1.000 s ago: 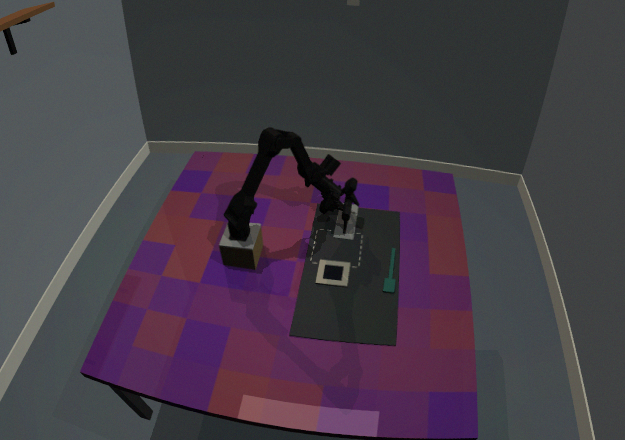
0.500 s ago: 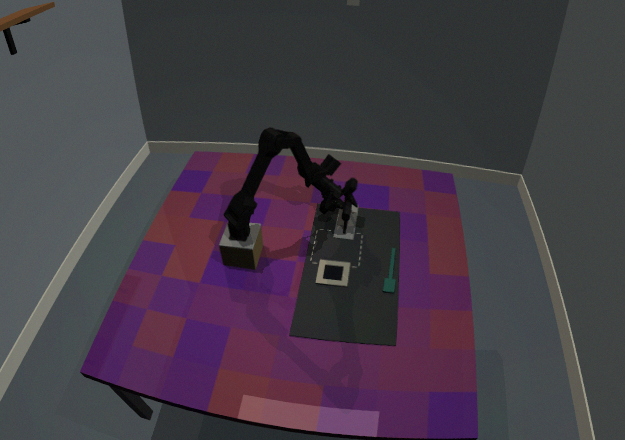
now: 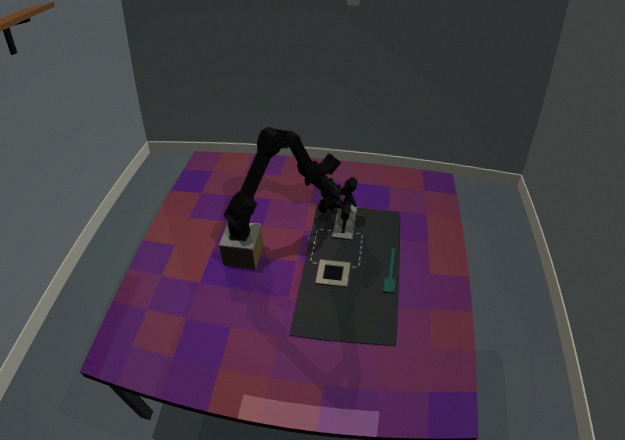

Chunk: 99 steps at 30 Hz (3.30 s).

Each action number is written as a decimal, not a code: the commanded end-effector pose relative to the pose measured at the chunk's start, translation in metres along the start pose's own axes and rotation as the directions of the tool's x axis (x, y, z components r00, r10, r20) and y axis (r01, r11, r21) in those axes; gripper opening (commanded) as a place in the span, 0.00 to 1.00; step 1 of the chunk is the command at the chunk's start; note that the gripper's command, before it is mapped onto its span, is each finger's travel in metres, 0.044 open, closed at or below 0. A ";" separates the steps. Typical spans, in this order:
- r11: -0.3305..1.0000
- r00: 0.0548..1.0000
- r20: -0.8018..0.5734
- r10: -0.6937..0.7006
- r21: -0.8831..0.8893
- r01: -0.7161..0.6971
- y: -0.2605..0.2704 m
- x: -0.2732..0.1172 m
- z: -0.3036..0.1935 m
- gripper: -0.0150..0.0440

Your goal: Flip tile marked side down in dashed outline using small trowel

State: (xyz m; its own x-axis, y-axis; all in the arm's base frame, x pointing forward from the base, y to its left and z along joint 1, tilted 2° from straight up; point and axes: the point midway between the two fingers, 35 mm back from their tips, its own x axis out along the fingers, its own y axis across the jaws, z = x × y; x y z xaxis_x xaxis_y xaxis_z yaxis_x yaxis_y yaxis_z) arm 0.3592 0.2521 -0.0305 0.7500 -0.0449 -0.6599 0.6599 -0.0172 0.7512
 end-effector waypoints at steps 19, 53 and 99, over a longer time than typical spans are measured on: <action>1.000 1.000 0.001 -0.002 0.008 0.002 0.048 -0.023 0.017 0.25; 0.994 0.994 0.024 -0.105 -0.016 0.106 0.073 0.027 0.164 0.25; 0.996 0.997 0.023 -0.075 -0.050 0.076 0.056 0.013 0.358 0.25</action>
State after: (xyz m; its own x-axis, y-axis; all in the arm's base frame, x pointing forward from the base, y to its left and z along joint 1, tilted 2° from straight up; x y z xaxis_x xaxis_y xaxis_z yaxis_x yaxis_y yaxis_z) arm 0.3931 -0.0978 0.0044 0.6824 -0.0645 -0.7282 0.7304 0.0180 0.6828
